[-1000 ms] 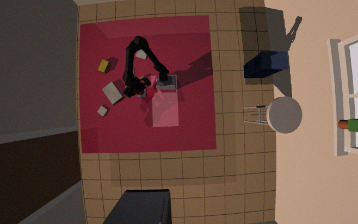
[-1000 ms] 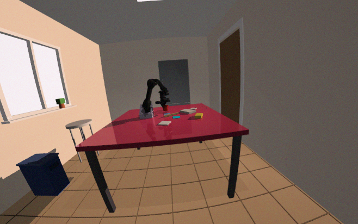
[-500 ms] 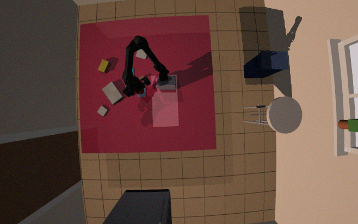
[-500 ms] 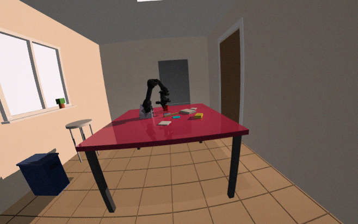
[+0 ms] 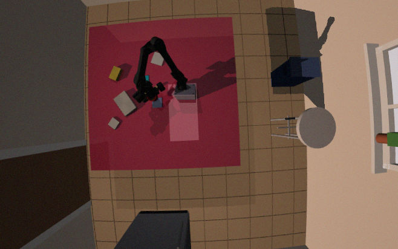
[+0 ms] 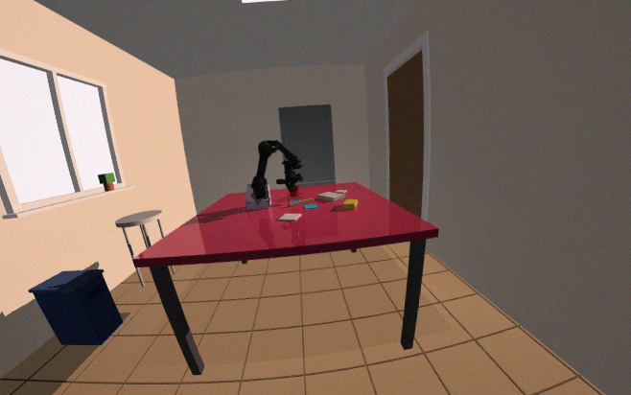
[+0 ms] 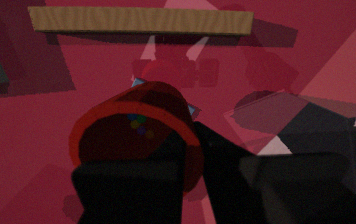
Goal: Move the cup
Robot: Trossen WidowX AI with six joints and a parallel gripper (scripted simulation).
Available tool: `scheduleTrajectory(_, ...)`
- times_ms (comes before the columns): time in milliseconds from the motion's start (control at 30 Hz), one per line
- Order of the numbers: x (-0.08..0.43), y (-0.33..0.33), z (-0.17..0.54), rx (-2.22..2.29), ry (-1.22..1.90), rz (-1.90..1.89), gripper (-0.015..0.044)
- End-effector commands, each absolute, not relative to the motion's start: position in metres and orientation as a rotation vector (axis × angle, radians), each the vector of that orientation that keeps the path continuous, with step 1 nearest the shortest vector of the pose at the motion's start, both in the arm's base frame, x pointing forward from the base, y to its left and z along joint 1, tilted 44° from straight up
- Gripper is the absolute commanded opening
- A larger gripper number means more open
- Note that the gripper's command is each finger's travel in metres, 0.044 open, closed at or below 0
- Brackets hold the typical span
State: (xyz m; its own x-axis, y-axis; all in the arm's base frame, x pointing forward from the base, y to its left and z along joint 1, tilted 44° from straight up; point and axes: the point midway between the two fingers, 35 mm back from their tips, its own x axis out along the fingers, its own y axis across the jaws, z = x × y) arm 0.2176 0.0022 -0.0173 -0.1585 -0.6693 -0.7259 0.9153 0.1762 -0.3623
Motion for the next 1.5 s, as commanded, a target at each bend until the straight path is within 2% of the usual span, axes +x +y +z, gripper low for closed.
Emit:
scheduleTrajectory(0, 0.223, -0.004, -0.01, 0.33, 0.984, -1.424, 0.0)
scheduleTrajectory(1467, 0.259, -0.082, 0.052, 0.328, 0.978, -1.427, 0.0)
